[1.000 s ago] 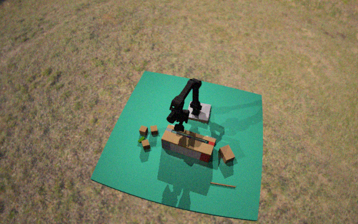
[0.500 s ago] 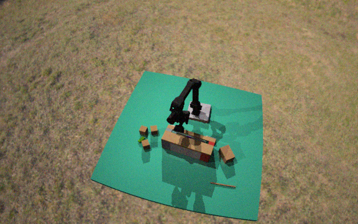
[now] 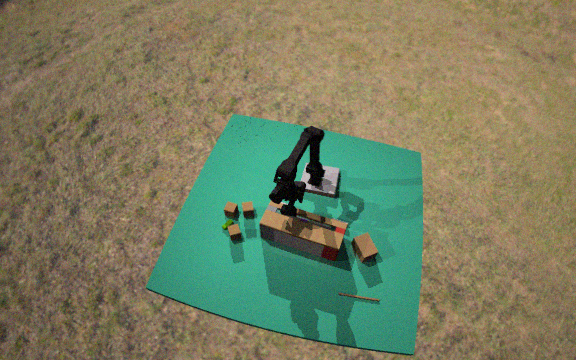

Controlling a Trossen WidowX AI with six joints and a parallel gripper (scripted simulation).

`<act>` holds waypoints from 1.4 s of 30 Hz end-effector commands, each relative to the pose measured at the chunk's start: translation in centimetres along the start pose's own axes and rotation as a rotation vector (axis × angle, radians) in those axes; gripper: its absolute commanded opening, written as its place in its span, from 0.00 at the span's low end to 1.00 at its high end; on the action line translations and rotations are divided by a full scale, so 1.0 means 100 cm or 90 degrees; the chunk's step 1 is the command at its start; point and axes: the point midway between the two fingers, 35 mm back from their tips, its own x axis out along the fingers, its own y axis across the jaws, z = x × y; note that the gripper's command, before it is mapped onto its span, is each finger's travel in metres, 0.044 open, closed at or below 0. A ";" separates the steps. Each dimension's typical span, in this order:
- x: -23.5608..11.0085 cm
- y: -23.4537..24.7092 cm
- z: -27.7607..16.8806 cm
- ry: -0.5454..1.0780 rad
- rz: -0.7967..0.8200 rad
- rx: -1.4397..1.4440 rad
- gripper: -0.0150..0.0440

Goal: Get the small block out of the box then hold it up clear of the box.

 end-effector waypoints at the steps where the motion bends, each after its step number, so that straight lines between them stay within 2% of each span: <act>1: 0.008 -0.001 0.001 0.004 -0.002 0.005 0.93; 22: 0.041 -0.006 0.007 0.004 -0.003 0.005 0.93; 26: 0.036 -0.004 0.006 0.000 0.000 0.000 0.93; 42: 0.050 -0.005 -0.030 0.002 -0.002 0.001 0.93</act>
